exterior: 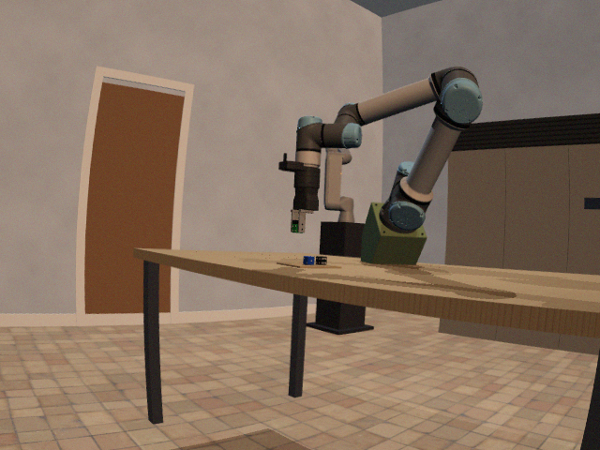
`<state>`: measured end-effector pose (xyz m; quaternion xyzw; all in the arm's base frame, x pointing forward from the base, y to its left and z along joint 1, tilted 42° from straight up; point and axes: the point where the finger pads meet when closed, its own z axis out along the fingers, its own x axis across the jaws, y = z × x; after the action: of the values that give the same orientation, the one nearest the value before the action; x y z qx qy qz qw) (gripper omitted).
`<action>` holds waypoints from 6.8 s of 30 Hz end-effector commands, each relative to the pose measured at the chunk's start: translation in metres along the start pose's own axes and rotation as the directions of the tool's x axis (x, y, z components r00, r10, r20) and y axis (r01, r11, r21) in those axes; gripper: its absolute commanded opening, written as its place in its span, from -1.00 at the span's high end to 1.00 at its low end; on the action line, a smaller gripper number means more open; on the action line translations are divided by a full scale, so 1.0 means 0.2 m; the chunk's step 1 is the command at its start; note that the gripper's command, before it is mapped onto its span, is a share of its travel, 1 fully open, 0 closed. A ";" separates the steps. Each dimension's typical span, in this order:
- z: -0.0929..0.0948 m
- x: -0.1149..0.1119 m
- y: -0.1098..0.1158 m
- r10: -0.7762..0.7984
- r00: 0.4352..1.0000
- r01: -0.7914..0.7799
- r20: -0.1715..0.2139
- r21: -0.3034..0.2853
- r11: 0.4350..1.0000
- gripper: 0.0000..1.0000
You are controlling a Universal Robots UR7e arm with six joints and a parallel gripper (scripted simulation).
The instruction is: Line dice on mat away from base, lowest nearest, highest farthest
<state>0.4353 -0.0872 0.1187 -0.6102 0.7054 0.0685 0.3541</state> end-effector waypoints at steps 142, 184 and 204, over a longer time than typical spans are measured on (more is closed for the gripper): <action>0.46 0.00 -0.01 0.000 1.000 0.000 -0.001 0.001 1.000 -0.57; 0.05 0.00 -0.01 0.000 1.000 0.000 -0.001 0.001 1.000 -0.57; 0.01 0.00 0.00 0.000 1.000 0.000 -0.001 0.001 1.000 -1.00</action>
<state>0.4367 -0.0866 0.1177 -0.6102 0.7054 0.0685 0.3541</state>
